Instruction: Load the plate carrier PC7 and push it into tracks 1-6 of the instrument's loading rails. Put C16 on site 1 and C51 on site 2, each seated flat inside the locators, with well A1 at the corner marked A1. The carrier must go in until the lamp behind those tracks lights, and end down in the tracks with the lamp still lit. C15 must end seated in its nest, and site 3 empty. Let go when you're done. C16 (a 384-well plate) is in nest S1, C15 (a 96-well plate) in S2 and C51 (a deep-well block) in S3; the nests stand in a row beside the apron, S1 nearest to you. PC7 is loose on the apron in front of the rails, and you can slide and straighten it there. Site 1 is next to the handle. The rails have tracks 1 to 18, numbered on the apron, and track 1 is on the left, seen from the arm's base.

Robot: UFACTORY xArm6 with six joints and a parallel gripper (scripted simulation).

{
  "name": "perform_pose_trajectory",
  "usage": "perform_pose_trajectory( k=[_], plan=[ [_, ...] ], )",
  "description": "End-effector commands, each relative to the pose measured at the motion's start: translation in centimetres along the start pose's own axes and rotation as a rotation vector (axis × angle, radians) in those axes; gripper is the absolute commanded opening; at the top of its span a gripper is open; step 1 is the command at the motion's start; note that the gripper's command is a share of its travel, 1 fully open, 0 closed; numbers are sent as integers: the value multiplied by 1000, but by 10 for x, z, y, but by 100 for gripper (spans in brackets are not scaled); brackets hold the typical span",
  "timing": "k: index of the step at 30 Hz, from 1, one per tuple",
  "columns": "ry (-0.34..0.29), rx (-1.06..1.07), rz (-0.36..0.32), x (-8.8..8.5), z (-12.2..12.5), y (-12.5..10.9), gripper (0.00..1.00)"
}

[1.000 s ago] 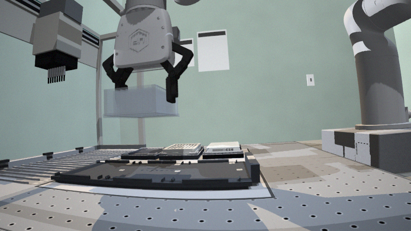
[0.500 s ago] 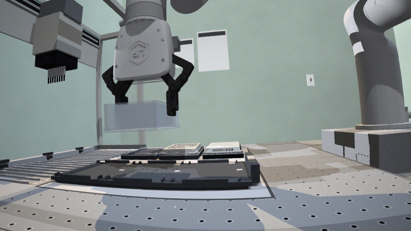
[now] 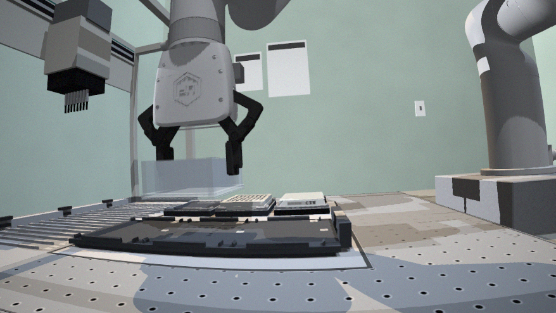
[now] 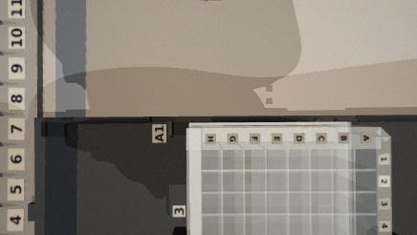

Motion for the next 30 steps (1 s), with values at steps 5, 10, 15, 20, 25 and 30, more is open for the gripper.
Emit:
perform_pose_trajectory(
  k=[5, 10, 15, 20, 25, 30],
  plan=[
    [4, 0, 0, 11, -1, 0, 0],
    [4, 0, 0, 16, -1, 0, 0],
    [4, 0, 0, 25, -1, 0, 0],
    [4, 0, 0, 32, -1, 0, 0],
    [4, 0, 0, 32, -1, 0, 0],
    [4, 0, 0, 32, -1, 0, 0]
  ],
)
Point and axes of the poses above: the point where the finger pads meet when closed, its own x axis out along the fingers, its own z axis across the jaws, y = z × x, the point moved 10 cm from there along -x, back along the fingers, and after that the axes turned 10 degrees about -x, right-handed, at the moved point
